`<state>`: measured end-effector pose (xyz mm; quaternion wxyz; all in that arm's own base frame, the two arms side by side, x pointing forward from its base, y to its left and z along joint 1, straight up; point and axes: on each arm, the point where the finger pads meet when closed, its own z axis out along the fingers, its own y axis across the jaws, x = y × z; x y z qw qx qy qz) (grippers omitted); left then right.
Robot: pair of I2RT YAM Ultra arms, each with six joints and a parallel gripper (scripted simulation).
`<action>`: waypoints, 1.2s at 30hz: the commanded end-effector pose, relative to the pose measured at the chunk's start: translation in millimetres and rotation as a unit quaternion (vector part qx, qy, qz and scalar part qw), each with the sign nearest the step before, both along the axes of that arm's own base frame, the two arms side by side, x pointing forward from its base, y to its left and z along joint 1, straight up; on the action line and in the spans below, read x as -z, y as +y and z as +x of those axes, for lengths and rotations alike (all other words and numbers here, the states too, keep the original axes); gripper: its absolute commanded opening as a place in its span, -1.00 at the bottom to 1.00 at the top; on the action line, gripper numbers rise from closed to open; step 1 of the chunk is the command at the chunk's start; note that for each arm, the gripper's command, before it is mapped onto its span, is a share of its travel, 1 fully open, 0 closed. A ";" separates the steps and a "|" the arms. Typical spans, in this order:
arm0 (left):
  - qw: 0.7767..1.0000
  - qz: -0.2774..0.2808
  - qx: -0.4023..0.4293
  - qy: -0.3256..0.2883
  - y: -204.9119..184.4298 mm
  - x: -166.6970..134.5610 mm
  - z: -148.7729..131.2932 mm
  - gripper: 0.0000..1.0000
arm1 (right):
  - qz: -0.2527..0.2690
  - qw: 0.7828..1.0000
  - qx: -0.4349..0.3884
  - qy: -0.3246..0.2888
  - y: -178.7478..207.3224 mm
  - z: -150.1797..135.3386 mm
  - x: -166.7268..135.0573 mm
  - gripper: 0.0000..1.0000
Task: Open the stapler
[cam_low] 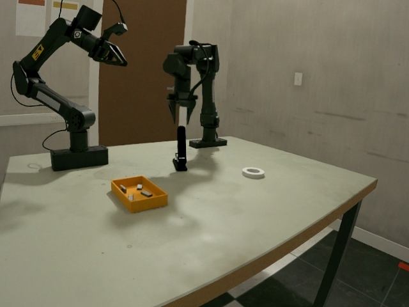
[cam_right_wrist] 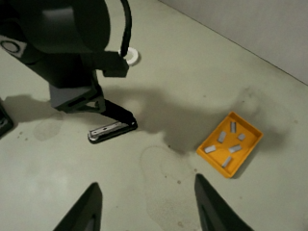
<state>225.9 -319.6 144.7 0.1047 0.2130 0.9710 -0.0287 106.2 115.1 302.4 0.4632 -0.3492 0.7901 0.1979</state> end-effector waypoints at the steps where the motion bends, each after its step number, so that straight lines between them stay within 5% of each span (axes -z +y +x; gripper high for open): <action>1: 1.000 -0.012 -0.001 -0.013 1.0 -37.1 -6.8 -0.08 | 0.013 1.000 -0.009 -0.015 -5.0 -6.9 -11.6 0.15; 10: 1.000 0.007 -0.004 0.006 4.8 -39.5 -9.1 -0.08 | 0.013 1.000 -0.009 -0.015 -5.0 -6.9 -11.6 0.15; 22: 0.988 -0.069 0.046 -0.134 -44.4 -46.8 20.3 0.00 | -0.029 0.999 -0.003 0.019 -21.1 -17.3 -9.3 0.15; 36: 0.963 -0.114 0.087 -0.227 -77.6 -31.1 14.5 0.00 | -0.034 0.994 -0.100 0.017 -21.4 -45.2 -33.3 0.15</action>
